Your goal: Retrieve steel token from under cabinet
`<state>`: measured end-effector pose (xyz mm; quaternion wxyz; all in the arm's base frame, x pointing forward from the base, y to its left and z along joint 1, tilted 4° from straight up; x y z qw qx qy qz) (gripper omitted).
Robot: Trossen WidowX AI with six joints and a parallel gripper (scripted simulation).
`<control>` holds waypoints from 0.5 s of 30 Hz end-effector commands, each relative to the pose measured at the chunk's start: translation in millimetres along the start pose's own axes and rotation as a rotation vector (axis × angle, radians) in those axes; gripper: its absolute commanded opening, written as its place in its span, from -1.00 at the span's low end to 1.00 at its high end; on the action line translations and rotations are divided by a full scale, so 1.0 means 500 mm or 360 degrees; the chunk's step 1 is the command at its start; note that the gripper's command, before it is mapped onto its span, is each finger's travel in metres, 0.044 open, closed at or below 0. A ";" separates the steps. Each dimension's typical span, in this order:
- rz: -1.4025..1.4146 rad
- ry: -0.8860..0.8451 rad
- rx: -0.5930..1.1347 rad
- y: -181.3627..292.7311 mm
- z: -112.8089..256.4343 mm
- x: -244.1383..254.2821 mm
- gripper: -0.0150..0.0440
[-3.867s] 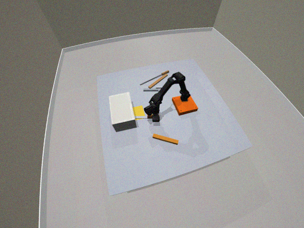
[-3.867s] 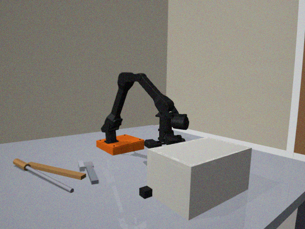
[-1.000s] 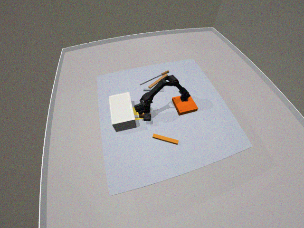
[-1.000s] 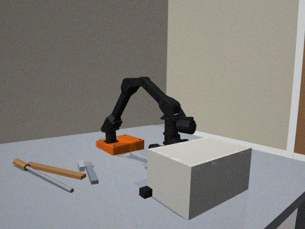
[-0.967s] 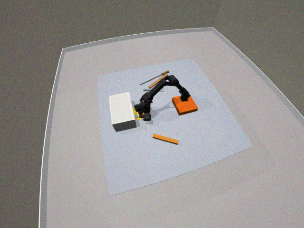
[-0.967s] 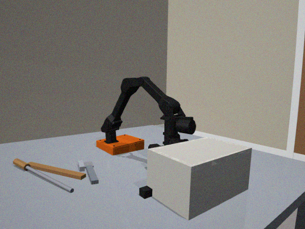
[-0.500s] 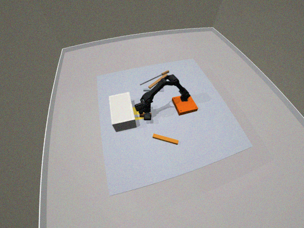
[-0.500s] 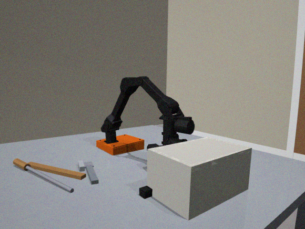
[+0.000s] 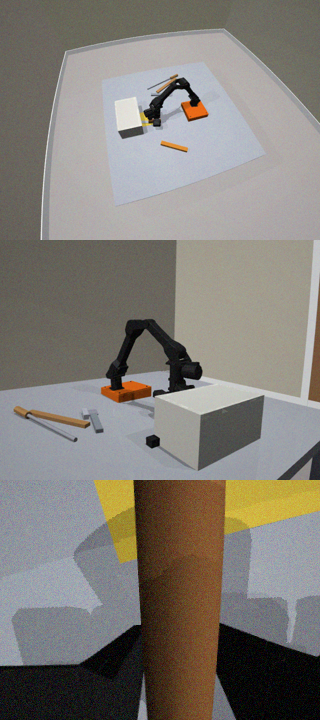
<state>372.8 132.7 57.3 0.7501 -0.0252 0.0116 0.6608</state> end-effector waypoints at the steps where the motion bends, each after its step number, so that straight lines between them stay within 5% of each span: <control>1: -0.0002 0.0002 0.0005 0.013 -0.002 0.000 -0.49; 15: -0.0002 0.0002 0.0007 0.042 -0.002 0.000 -0.49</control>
Point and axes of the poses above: the point midway between the two fingers, 35 mm back from their tips, its own z axis back along the fingers, its own x axis across the jaws, y = z × x, the point moved 6 cm from there along z, back along the fingers, and after that the axes turned 1 degree about -z, right-handed, at the moved point
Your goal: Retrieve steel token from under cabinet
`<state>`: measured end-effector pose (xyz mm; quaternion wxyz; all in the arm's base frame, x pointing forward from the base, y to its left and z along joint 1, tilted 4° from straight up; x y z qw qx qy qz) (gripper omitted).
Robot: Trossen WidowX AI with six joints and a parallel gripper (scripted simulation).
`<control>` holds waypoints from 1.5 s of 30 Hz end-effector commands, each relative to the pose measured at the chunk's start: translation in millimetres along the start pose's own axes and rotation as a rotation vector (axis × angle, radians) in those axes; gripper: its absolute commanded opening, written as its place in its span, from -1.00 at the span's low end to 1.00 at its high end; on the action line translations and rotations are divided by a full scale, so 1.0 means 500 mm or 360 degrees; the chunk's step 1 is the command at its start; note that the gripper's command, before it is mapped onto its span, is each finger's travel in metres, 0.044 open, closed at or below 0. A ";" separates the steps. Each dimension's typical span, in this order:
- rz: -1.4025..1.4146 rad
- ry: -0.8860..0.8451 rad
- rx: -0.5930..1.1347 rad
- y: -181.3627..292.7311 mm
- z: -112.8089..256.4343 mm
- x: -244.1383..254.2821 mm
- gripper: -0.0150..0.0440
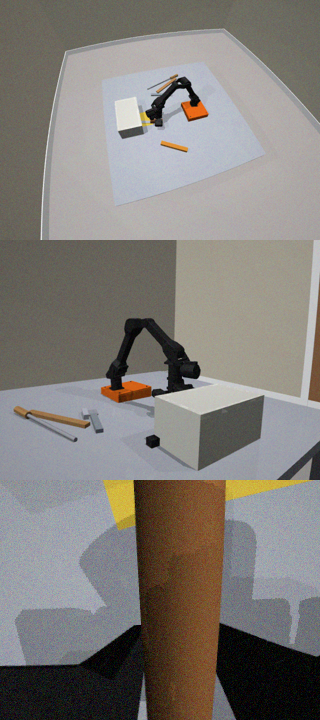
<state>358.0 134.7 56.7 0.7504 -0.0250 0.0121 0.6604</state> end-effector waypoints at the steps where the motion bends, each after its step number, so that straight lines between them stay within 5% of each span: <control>1: -0.0001 0.0001 0.0006 0.014 -0.002 0.000 -0.49; 45: 0.0000 0.0001 0.0013 0.113 -0.003 0.001 -0.49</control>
Point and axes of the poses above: the point midway between the two fingers, 35 mm back from their tips, its own z axis back along the fingers, its own x axis across the jaws, y = z × x, the point moved 6 cm from there along z, back along the fingers, and after that the axes turned 1 degree about -z, right-handed, at the moved point
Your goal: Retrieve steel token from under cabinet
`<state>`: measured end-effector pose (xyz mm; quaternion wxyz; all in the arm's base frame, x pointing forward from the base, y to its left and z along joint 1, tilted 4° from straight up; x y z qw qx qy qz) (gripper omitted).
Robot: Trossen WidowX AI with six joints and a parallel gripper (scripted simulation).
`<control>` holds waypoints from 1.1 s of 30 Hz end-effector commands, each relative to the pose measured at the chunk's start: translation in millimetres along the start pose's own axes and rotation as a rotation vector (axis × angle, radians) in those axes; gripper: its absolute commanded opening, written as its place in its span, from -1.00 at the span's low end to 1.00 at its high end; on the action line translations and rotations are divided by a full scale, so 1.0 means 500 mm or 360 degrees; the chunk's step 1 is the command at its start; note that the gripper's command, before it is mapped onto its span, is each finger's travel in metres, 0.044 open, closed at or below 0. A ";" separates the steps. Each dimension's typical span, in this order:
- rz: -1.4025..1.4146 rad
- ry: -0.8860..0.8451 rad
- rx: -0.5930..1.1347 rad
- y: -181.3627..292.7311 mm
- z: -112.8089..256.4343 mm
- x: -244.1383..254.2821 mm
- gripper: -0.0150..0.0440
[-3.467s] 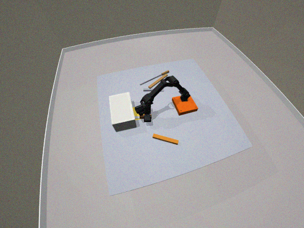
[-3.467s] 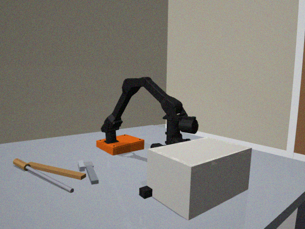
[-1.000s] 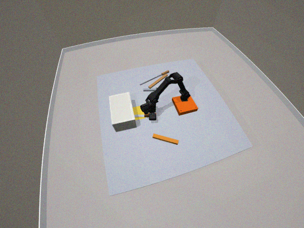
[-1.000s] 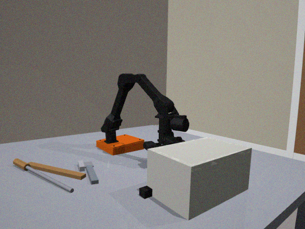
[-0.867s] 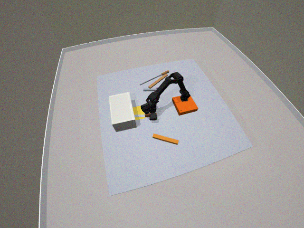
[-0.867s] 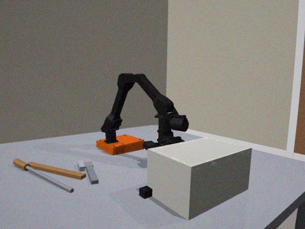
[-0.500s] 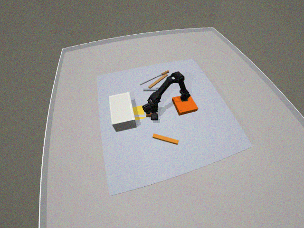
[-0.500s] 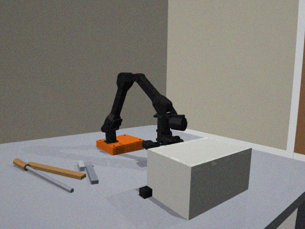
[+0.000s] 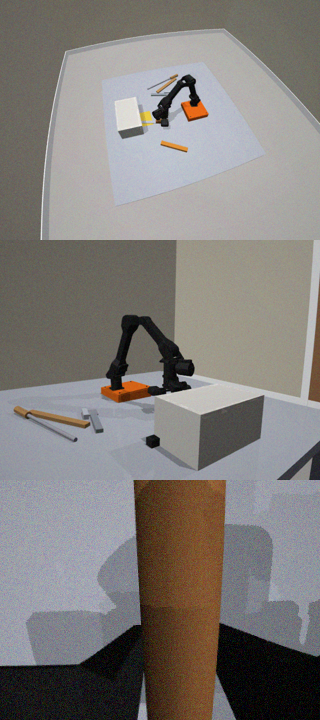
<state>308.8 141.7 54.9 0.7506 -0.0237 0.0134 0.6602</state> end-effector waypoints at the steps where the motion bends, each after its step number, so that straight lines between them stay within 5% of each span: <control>1: 0.0001 0.0000 0.0007 0.016 -0.002 0.000 -0.49; 33: 0.0001 0.0000 0.0013 0.099 -0.002 0.002 -0.49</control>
Point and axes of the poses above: the point midway between the two fingers, 35 mm back from their tips, its own z axis back along the fingers, its own x axis across the jaws, y = z × x, the point moved 6 cm from there along z, back along the fingers, and after that the axes turned 1 degree about -z, right-handed, at the moved point
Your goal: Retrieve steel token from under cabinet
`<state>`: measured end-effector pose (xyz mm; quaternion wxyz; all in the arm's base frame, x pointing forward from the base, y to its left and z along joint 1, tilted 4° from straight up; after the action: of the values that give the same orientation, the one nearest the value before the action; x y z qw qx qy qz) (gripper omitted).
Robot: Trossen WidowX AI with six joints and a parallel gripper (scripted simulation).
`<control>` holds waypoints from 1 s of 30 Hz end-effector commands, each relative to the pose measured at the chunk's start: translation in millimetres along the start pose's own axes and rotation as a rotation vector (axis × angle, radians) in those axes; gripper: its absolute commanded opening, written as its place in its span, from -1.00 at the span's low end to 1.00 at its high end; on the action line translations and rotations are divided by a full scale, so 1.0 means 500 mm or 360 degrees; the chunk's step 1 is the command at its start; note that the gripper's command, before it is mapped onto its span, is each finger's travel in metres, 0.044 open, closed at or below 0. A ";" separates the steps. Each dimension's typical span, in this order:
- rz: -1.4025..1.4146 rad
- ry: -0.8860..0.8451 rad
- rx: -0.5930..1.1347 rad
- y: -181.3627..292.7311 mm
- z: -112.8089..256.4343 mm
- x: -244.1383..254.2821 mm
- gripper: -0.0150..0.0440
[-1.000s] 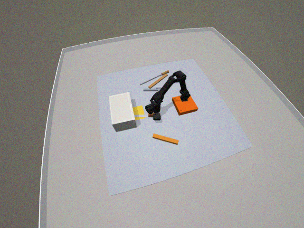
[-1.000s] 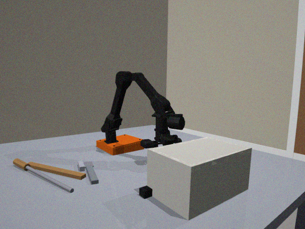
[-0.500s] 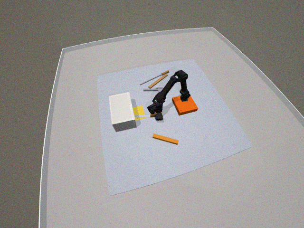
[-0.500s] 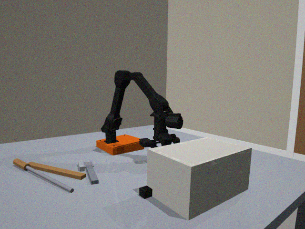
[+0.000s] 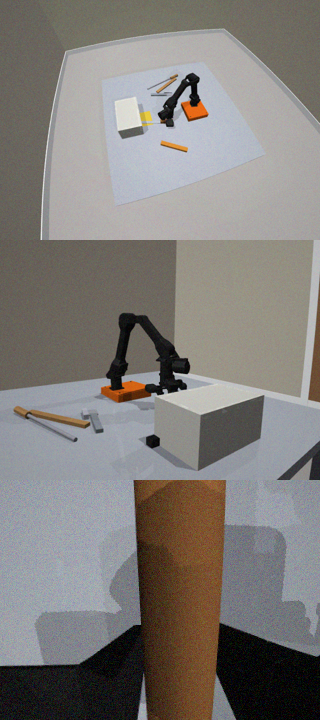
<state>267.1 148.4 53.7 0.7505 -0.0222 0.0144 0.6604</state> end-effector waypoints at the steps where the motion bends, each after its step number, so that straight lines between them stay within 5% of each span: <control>1: 0.0000 0.0001 0.0008 0.017 -0.002 -0.001 -0.49; 30: 0.0001 0.0000 0.0012 0.099 -0.002 0.005 -0.49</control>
<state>223.0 156.9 52.6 0.7502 -0.0204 0.0153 0.6608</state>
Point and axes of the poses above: the point midway between the two fingers, 35 mm back from their tips, its own z axis back along the fingers, its own x axis across the jaws, y = z × x, the point moved 6 cm from there along z, back along the fingers, and after that the axes turned 1 degree about -z, right-handed, at the moved point
